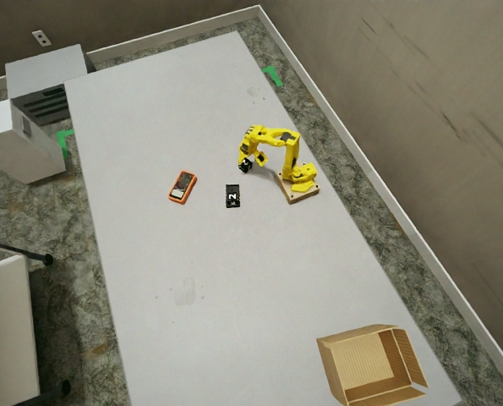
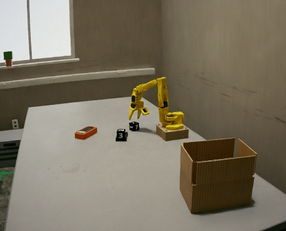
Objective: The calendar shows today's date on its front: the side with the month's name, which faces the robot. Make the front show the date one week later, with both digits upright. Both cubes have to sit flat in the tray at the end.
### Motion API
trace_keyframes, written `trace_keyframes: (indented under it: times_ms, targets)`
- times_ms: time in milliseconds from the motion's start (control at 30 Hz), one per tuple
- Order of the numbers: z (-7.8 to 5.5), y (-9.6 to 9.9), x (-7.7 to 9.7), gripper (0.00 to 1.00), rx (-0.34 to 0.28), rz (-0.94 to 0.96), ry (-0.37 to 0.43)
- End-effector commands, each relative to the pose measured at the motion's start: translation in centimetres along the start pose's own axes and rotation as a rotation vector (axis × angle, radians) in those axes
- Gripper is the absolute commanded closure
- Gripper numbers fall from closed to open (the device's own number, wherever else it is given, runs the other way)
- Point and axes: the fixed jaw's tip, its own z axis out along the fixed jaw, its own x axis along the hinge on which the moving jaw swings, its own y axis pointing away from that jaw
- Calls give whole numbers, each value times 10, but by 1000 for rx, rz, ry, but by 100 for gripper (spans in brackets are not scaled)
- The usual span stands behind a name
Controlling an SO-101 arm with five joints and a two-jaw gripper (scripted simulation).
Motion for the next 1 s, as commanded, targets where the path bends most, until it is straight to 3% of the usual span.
trace_keyframes:
  times_ms: [0,967]
  targets:
    - [1,3,1,65,-16,-29,-87]
    - [0,3,0,65,-18,-29,-99]
